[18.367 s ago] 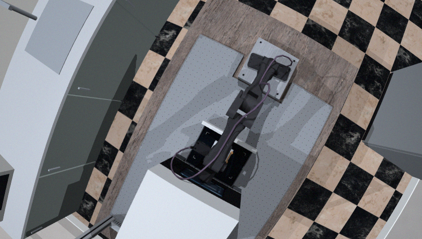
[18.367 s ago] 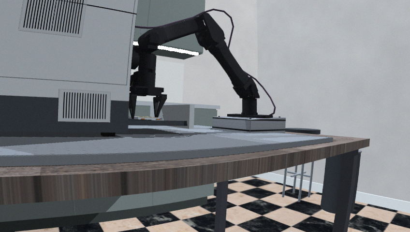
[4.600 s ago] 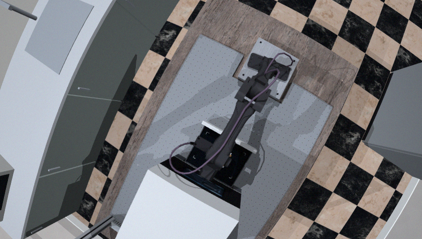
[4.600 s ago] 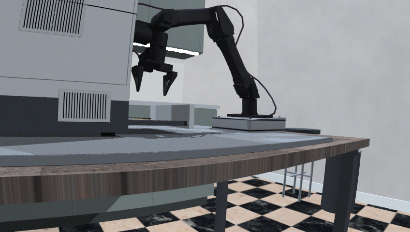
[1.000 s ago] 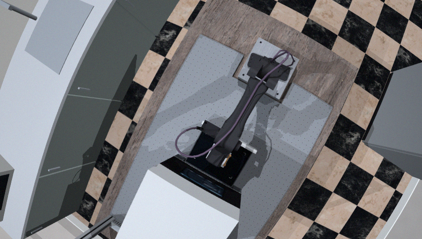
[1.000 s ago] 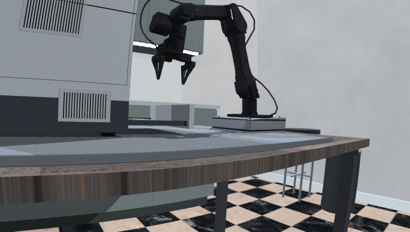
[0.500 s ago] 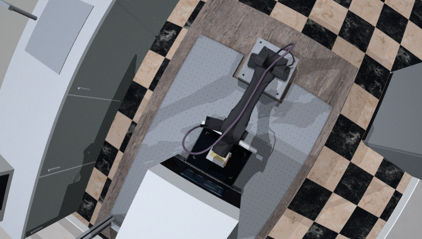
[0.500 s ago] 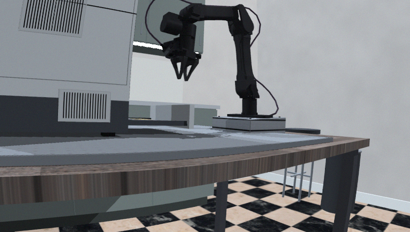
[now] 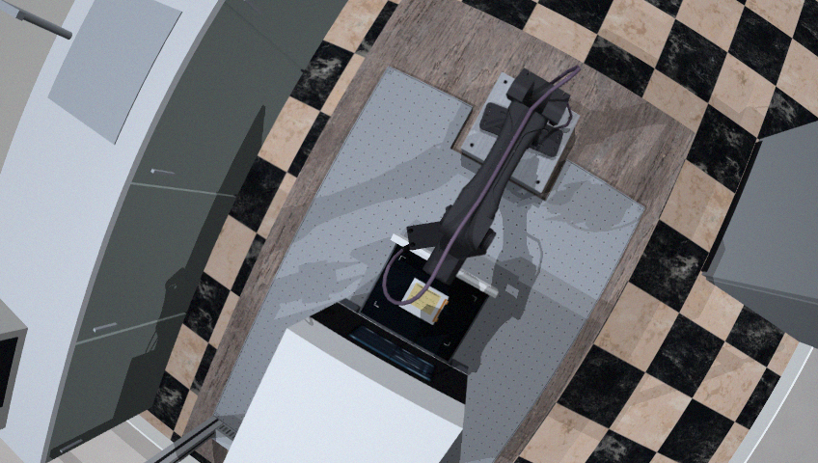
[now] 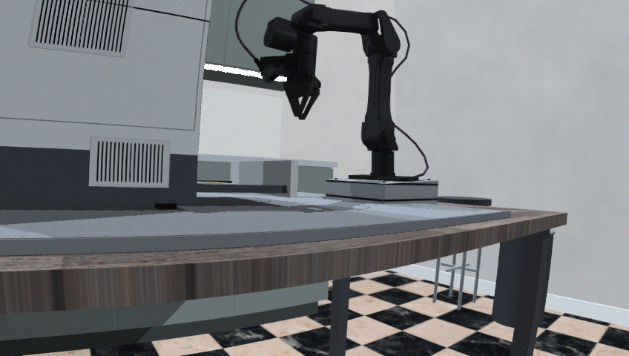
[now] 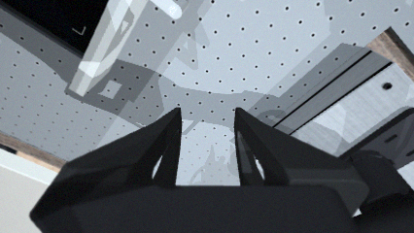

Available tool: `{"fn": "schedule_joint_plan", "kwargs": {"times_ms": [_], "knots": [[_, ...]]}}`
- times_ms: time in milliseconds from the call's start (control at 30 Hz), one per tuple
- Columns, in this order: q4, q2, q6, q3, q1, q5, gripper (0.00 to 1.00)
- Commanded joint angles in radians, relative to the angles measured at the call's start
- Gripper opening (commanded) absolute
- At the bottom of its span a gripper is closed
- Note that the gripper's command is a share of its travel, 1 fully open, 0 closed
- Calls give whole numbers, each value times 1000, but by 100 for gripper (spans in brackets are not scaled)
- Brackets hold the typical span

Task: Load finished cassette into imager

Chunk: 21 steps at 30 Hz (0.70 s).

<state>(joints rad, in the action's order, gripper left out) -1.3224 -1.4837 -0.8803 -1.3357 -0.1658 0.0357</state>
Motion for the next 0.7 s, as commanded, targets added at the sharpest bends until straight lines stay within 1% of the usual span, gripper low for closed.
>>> {"fn": "schedule_joint_plan", "kwargs": {"times_ms": [0,200,267,300,400,667], "knots": [[-20,-11,168,-32,-13,-2,35],[-32,-22,366,-44,-9,-11,35],[-32,-22,366,-44,-9,-11,35],[-36,-4,404,-47,-7,-12,35],[-41,-30,501,-52,-2,-16,35],[-55,-38,759,-65,14,-25,35]]}}
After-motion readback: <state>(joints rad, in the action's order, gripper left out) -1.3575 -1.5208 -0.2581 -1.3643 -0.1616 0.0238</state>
